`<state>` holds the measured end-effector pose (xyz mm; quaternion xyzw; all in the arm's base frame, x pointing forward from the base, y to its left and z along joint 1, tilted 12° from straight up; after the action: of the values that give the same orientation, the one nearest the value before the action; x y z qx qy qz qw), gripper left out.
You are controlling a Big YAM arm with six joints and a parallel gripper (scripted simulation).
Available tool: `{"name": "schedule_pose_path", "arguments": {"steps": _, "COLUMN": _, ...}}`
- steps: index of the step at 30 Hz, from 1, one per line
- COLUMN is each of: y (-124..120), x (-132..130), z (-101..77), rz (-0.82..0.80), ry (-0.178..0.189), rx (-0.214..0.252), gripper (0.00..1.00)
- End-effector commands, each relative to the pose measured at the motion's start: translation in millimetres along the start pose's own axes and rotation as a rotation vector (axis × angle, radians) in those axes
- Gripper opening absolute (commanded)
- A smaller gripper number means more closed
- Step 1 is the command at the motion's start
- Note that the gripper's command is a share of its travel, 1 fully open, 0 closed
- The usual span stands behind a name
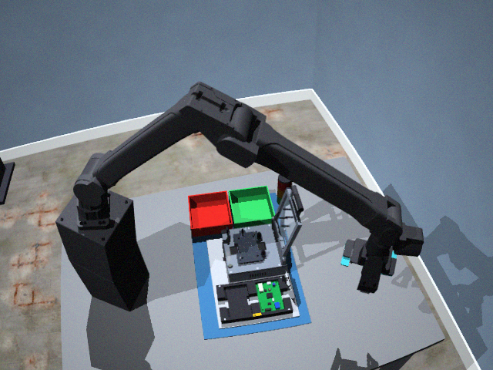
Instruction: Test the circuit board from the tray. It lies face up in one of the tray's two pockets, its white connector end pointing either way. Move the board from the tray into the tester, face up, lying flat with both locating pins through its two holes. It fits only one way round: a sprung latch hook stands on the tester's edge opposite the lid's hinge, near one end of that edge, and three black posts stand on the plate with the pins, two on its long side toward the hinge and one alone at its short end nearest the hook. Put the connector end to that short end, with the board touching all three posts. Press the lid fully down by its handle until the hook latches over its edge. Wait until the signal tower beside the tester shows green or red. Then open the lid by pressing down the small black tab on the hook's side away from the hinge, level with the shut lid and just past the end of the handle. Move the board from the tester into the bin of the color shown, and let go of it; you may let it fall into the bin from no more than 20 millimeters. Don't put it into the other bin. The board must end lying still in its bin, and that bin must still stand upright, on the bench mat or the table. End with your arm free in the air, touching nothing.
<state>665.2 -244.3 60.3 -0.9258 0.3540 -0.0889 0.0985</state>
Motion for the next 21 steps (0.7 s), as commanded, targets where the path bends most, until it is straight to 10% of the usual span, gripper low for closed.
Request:
{"name": "schedule_pose_path", "arguments": {"steps": 1, "y": -3.0, "x": 2.8, "z": -7.8, "rz": -0.003, "ry": 0.013, "rx": 0.005, "gripper": 1.0}}
{"name": "schedule_pose_path", "arguments": {"steps": 21, "y": -9.5, "x": 8.9, "z": -24.4, "rz": -0.027, "ry": 0.045, "rx": 0.015, "gripper": 1.0}}
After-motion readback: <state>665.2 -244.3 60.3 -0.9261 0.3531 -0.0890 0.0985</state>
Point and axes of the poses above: the point where the finger pads meet when closed, its own z axis out along the fingers, its own x axis across the jaws, y = z × x, the point moved 6 cm from there along -z, back along the fingers, and after that the axes turned 13 degrees about z, right-handed, at the moved point
